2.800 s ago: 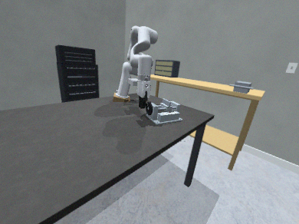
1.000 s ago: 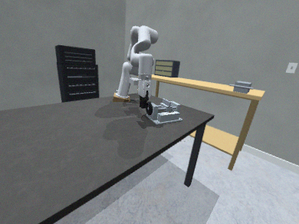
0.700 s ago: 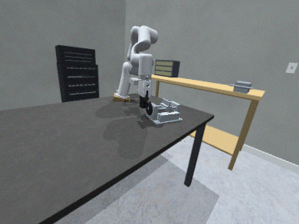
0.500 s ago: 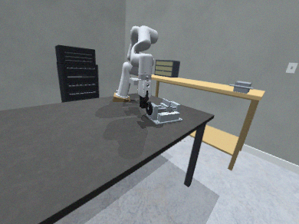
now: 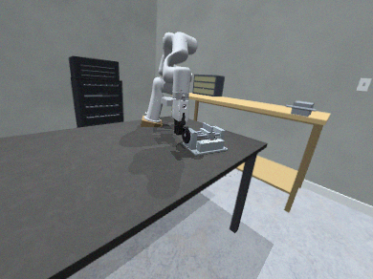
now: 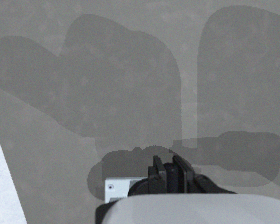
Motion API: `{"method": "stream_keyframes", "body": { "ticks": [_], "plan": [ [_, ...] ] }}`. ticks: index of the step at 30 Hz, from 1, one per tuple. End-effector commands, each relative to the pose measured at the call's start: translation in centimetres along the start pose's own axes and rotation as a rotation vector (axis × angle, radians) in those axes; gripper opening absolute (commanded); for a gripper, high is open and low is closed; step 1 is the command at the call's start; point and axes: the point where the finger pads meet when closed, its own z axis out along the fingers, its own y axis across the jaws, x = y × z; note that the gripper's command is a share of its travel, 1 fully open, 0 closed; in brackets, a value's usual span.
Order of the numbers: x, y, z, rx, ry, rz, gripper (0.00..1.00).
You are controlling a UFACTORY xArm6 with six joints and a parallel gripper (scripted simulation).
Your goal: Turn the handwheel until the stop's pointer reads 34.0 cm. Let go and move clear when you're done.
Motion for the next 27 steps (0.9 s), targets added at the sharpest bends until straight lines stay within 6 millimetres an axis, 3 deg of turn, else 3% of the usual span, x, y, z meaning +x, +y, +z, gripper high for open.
{"method": "stream_keyframes", "body": {
  "ticks": [1,27],
  "plan": [
    [0.0,-0.18,-0.17,0.005,0.001,-0.001,0.06],
    [0.0,-0.54,-0.2,0.005,0.001,-0.001,0.06]
  ]
}}
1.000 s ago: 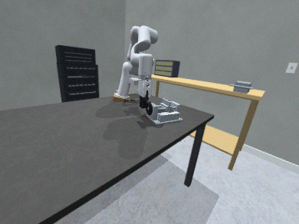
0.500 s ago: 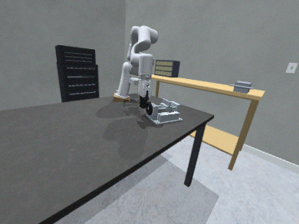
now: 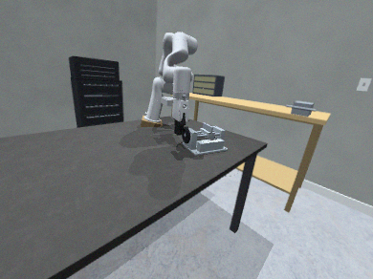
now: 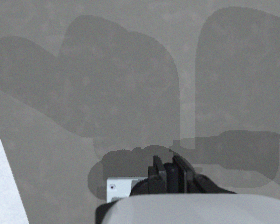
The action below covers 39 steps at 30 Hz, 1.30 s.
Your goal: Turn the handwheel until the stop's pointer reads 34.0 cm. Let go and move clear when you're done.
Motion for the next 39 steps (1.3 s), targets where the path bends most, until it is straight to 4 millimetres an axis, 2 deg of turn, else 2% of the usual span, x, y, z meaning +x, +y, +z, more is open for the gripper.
{"method": "stream_keyframes", "body": {
  "ticks": [1,39],
  "plan": [
    [0.0,-0.2,-0.2,0.004,0.0,0.0,0.06],
    [0.0,-2.1,0.6,0.004,0.0,0.0,0.06]
  ]
}}
